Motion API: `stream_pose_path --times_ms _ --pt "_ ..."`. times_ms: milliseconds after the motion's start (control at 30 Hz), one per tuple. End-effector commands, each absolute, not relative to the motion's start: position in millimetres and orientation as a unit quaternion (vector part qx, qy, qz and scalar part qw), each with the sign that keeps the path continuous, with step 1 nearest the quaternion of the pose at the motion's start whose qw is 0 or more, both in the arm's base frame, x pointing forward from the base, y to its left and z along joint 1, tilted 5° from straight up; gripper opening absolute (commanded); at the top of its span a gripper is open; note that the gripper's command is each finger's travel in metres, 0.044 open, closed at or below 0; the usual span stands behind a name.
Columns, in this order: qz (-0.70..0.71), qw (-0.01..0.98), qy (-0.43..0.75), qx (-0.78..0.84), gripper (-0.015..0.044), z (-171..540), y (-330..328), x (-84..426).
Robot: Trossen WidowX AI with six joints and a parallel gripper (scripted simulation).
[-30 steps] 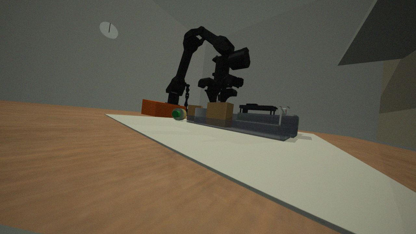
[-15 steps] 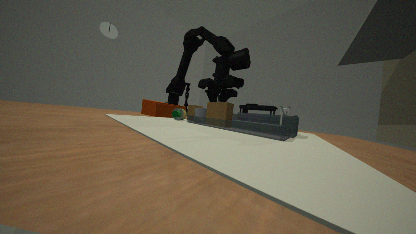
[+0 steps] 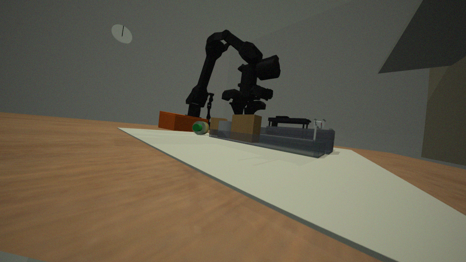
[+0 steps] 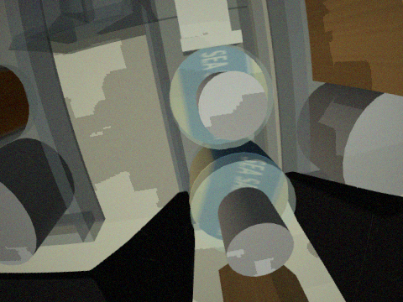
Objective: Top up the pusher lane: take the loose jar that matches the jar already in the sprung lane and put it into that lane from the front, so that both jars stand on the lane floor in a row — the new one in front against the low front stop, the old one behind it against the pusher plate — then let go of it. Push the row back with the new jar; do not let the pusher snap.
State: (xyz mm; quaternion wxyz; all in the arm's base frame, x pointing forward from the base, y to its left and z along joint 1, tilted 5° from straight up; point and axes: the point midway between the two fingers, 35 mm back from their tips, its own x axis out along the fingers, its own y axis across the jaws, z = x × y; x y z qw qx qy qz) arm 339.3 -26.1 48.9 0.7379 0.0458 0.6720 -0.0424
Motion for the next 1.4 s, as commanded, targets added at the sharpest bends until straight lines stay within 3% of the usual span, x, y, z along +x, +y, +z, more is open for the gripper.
stream_pose_path --times_ms 0,1367 --pt "-0.041 0.746 0.664 0.044 0.0000 48 -26 345" --pt "-0.041 0.746 0.664 0.044 0.0000 37 -26 344"
